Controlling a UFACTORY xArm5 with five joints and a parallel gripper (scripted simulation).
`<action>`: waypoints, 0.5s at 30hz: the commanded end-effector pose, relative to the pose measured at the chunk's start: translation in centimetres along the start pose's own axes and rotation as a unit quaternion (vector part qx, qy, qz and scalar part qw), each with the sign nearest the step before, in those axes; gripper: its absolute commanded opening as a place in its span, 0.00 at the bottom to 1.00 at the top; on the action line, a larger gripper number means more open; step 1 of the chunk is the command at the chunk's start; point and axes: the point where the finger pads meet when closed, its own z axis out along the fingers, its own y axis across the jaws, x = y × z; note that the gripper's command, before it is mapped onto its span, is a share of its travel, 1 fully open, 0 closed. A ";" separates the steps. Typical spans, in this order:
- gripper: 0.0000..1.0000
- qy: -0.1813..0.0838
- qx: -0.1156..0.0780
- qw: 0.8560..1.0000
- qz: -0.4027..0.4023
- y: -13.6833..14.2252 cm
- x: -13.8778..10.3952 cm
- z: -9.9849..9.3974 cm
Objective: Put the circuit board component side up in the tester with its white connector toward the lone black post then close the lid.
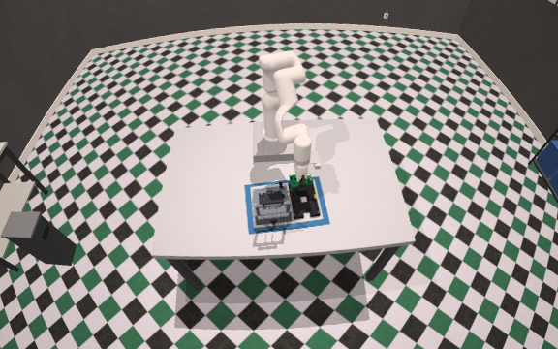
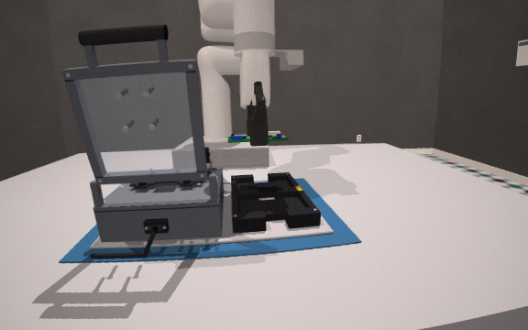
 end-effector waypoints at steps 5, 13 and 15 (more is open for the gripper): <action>0.79 0.000 -0.002 1.000 0.000 0.6 -1.4 -0.2; 0.79 0.000 -0.002 1.000 0.000 1.3 -3.2 -0.4; 0.79 0.000 -0.002 1.000 0.000 1.5 -3.8 -0.4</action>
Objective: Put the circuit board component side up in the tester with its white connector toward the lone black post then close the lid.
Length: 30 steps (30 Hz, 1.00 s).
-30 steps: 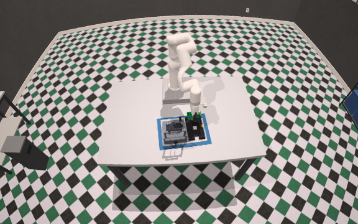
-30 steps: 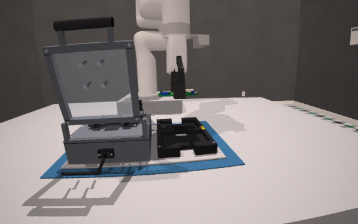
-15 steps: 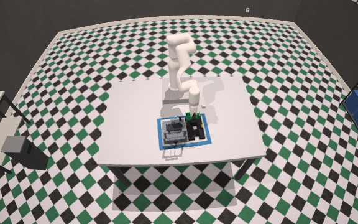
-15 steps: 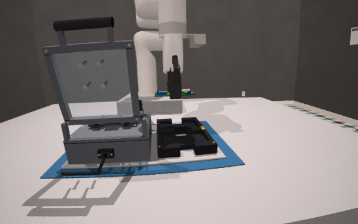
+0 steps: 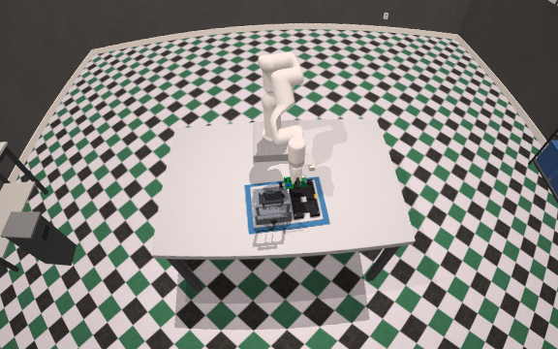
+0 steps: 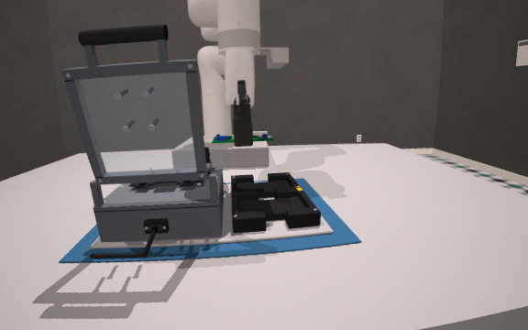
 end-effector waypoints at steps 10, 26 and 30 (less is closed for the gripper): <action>0.79 0.000 -0.002 1.000 0.000 1.4 -3.7 -0.4; 0.79 0.000 -0.002 1.000 0.000 3.1 -8.4 -0.7; 0.79 0.000 -0.002 1.000 0.000 3.5 -9.6 -0.8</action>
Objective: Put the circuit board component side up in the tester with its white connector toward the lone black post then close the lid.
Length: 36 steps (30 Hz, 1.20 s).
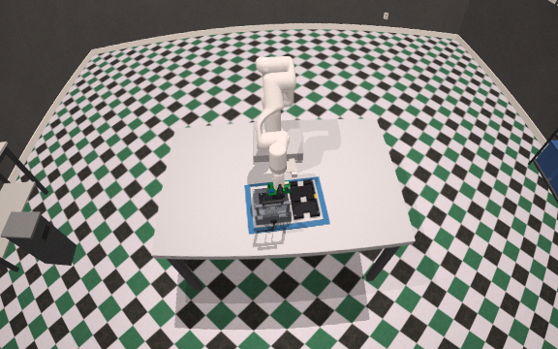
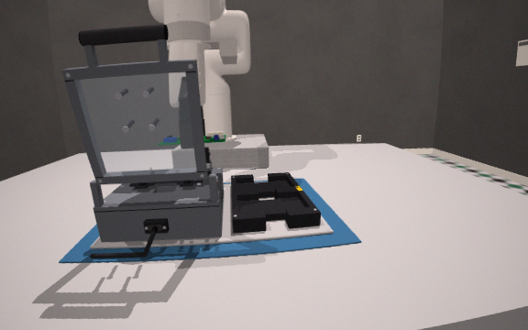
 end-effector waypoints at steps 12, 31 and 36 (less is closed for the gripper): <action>0.79 0.000 -0.002 1.000 0.000 1.3 -3.3 -0.4; 0.79 0.000 -0.002 1.000 0.000 1.7 -4.4 -0.5; 0.79 0.000 -0.002 1.000 0.000 1.7 -4.4 -0.5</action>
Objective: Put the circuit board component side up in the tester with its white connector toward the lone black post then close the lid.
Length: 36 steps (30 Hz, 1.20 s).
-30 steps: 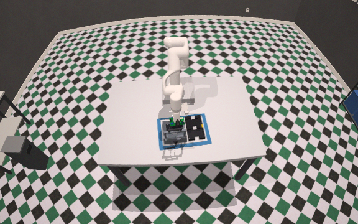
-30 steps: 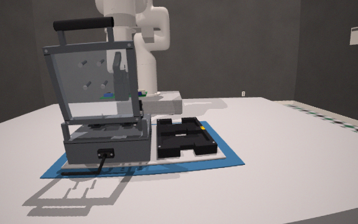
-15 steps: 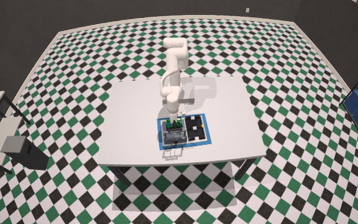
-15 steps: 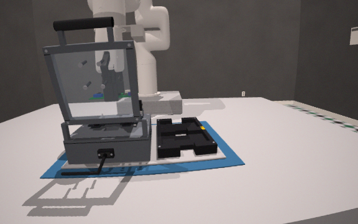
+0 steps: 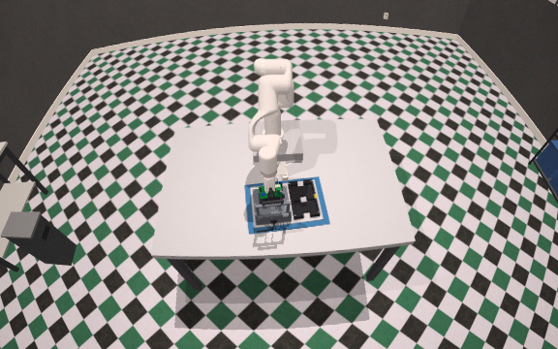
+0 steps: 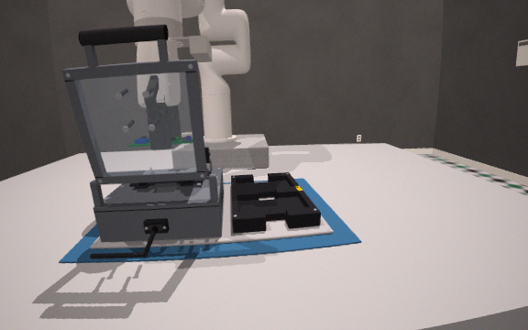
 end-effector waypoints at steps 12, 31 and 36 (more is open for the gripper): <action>0.79 0.000 -0.002 1.000 0.000 0.1 0.0 -0.1; 0.79 0.000 -0.002 1.000 0.000 0.1 0.0 0.5; 0.79 0.000 -0.002 1.000 0.000 0.1 0.0 1.3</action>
